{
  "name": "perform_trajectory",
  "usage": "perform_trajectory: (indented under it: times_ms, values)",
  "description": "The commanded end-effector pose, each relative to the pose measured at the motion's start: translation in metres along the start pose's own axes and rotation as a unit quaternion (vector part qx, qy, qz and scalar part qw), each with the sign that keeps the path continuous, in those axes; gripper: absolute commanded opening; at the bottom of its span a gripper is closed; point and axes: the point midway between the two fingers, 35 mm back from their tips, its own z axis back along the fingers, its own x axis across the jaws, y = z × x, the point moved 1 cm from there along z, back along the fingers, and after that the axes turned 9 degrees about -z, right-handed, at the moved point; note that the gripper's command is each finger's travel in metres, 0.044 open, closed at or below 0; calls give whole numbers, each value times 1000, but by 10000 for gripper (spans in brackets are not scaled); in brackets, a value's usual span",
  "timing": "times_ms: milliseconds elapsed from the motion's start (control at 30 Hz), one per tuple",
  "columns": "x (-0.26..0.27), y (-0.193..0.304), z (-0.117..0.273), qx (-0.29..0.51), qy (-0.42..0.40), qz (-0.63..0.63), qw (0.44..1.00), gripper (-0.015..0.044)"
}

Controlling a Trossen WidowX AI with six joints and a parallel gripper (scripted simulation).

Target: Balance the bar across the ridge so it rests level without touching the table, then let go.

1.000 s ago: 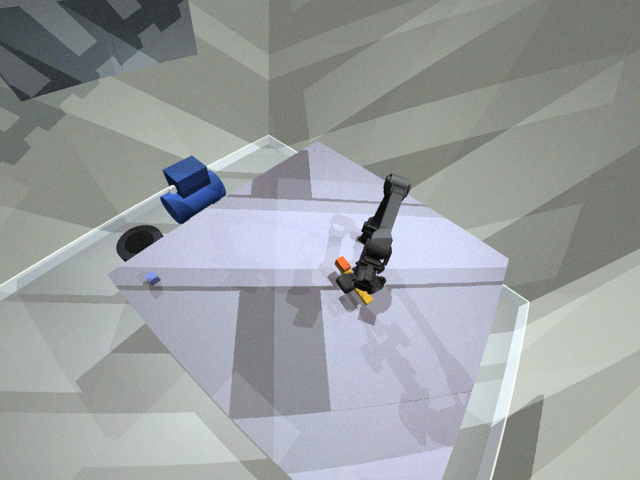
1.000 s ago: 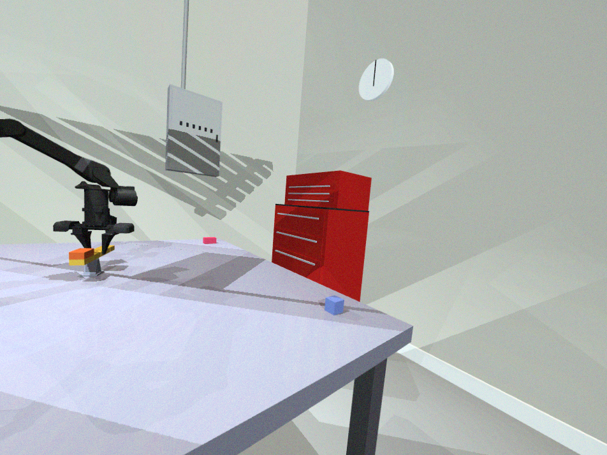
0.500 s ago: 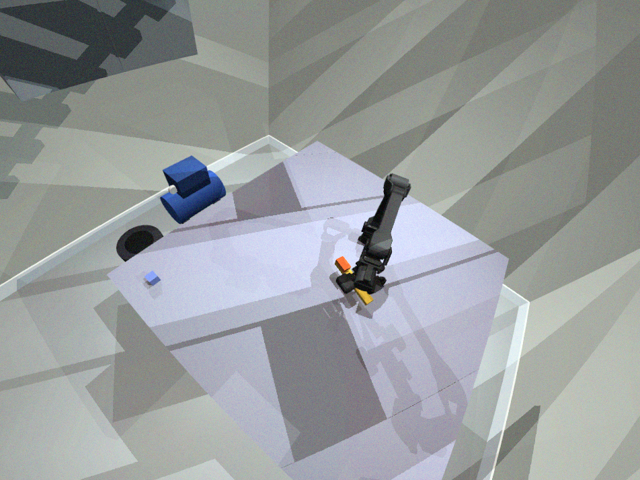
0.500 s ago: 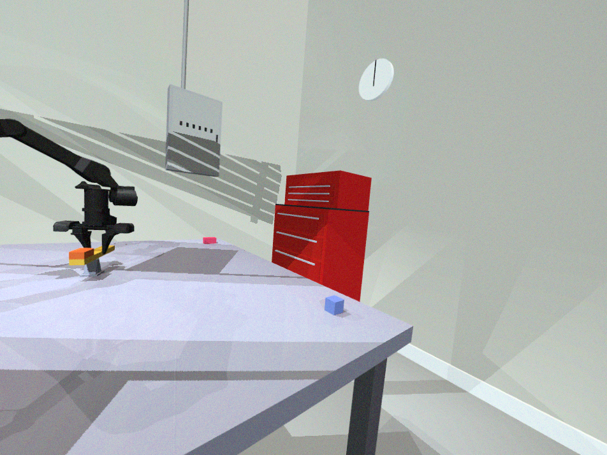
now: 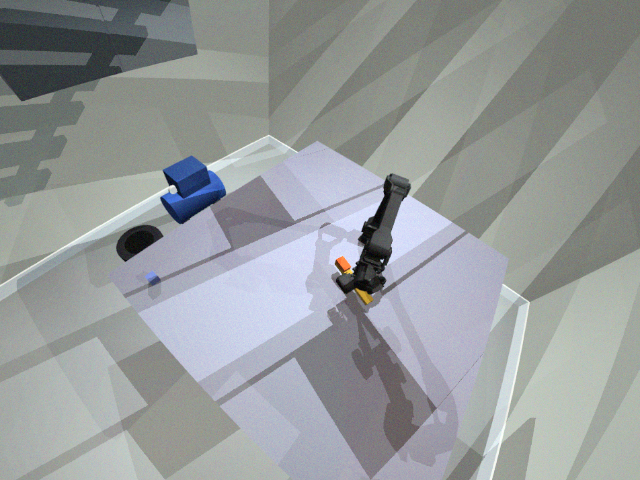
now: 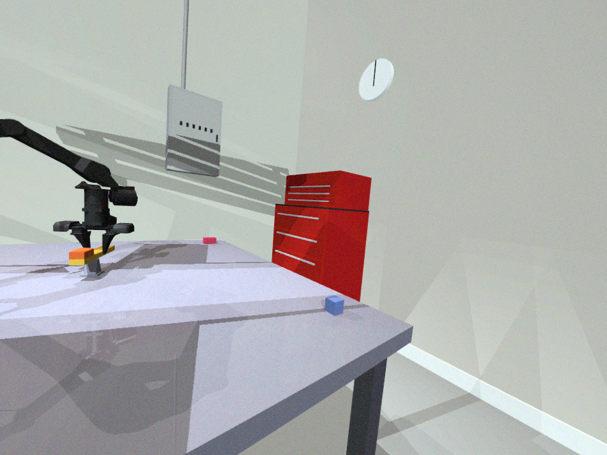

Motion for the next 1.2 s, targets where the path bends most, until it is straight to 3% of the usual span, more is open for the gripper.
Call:
perform_trajectory:
  times_ms: [0, 233, 567, 700, 967, 1167]
  values:
    - [0, 0, 0, 0, 0, 0, 1000, 185]
    - [0, 0, 0, 0, 0, 0, 1000, 185]
    - [0, 0, 0, 0, 0, 0, 1000, 440]
    - [-1, -1, 8, 0, 0, 0, 1000, 440]
    - [0, 0, 98, 0, 0, 0, 1000, 440]
    - [0, 0, 100, 0, 0, 0, 1000, 440]
